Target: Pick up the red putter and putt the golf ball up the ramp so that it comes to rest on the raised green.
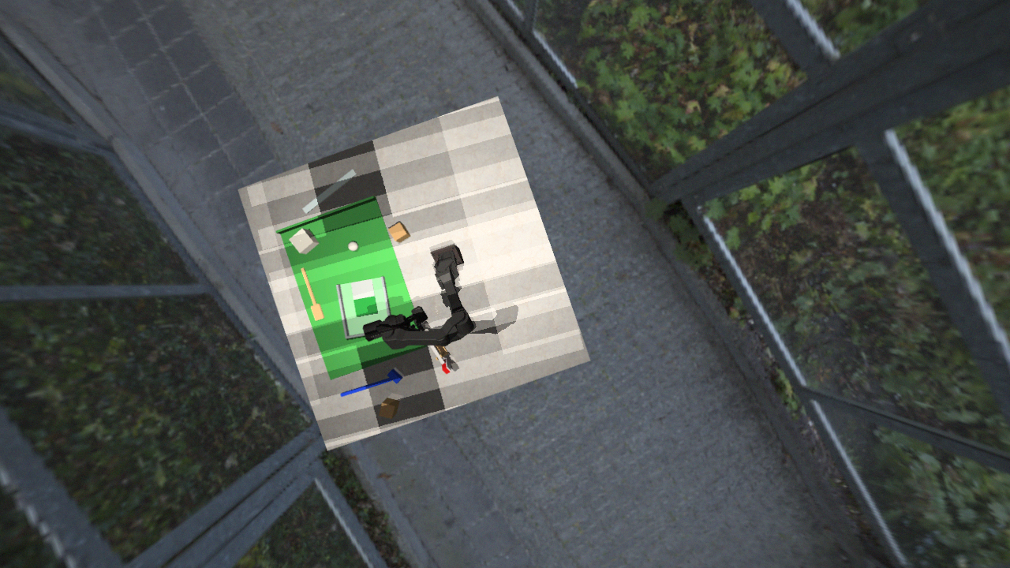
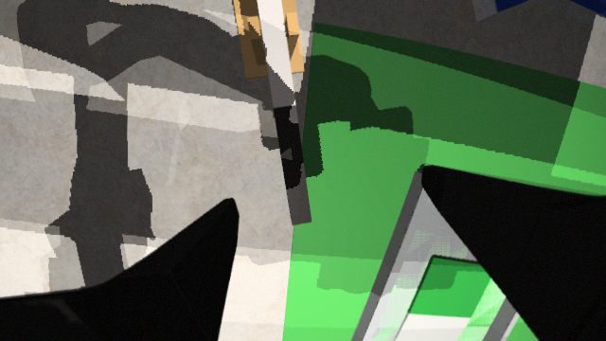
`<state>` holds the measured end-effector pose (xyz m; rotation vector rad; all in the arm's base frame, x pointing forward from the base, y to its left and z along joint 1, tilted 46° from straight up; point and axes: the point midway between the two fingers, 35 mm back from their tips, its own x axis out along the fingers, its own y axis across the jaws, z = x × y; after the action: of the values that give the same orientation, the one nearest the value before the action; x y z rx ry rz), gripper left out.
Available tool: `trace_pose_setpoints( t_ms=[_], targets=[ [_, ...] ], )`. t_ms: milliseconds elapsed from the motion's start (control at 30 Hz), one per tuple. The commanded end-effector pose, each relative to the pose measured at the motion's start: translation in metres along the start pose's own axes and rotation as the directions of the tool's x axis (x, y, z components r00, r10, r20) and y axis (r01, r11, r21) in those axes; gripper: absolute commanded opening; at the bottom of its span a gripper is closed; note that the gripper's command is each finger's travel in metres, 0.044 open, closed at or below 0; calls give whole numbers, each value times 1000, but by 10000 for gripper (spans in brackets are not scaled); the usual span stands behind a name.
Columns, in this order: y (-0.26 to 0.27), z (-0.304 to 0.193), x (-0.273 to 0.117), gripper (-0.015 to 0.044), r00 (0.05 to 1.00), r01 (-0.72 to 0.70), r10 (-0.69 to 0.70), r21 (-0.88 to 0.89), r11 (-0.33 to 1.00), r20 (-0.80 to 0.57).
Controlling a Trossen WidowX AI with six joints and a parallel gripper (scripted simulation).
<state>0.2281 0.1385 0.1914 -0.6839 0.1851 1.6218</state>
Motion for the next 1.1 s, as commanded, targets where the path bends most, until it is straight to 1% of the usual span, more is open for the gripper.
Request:
trace_pose_setpoints(
  t_ms=[0, 233, 467, 633, 833, 1067],
  targets=[
    [14, -10, 18, 440, 995, -76, 73, 37, 996, 70],
    [12, -7, 20, 440, 995, -76, 73, 37, 996, 70],
    [14, -10, 41, 440, 995, -75, 73, 36, 996, 71],
    [14, -11, 44, 440, 995, -75, 73, 36, 996, 71],
    [16, -14, 63, 440, 995, -75, 72, 36, 997, 72],
    [16, -15, 67, 440, 995, -75, 72, 36, 997, 72]
  ],
)
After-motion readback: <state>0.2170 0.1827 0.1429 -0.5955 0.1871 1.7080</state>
